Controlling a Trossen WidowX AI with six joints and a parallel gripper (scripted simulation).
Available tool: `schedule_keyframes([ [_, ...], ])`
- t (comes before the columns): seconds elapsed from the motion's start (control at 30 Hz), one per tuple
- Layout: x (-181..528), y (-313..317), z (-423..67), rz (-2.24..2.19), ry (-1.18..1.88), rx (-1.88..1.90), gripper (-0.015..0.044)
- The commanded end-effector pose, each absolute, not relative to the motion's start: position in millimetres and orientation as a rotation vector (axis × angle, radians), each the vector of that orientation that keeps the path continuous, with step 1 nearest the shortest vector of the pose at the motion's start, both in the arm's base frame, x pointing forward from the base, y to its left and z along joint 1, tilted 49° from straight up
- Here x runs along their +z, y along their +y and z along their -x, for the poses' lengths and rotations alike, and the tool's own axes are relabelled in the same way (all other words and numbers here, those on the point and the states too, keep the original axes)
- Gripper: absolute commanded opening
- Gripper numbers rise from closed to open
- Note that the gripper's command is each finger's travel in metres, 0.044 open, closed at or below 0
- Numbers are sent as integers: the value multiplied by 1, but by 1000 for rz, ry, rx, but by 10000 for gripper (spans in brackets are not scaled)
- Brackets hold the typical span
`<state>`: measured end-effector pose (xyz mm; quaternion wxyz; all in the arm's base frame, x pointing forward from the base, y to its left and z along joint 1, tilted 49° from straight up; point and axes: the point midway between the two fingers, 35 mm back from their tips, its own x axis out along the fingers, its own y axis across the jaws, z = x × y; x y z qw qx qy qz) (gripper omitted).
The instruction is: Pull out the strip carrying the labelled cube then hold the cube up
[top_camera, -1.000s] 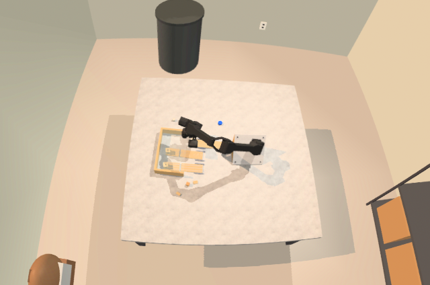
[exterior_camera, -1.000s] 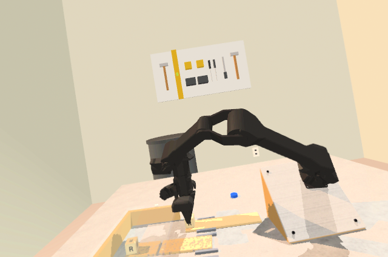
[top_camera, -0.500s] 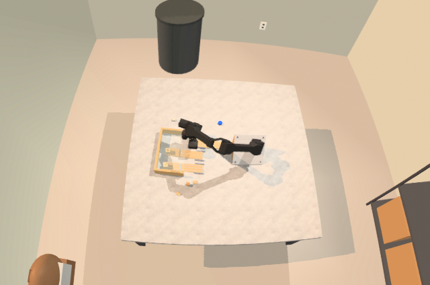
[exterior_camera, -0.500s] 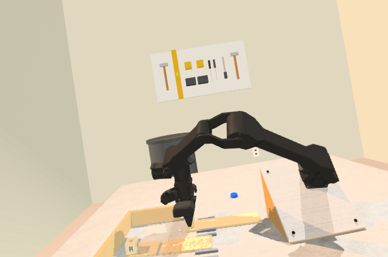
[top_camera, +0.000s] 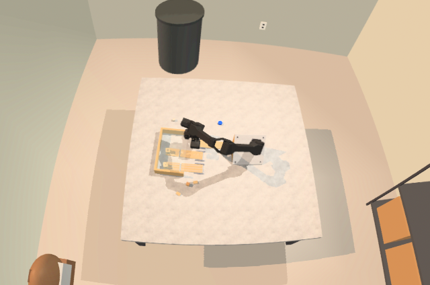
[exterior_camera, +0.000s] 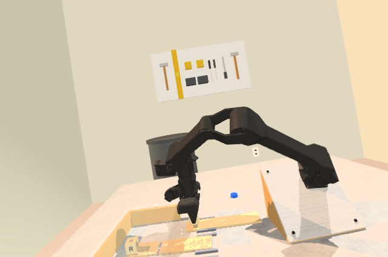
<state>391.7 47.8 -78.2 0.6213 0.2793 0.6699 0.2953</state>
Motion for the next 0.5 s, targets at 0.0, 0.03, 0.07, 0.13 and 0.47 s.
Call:
schedule_keyframes([
  [0.0, -70, 36, -381, -641, 1533, 670, 0],
  [0.03, -68, 34, -377, -641, 1534, 670, 0],
  [0.07, -66, 32, -373, -642, 1534, 670, 0],
  [0.13, -62, 28, -366, -643, 1534, 669, 0],
  [0.47, -52, 20, -341, -647, 1535, 669, 0],
])
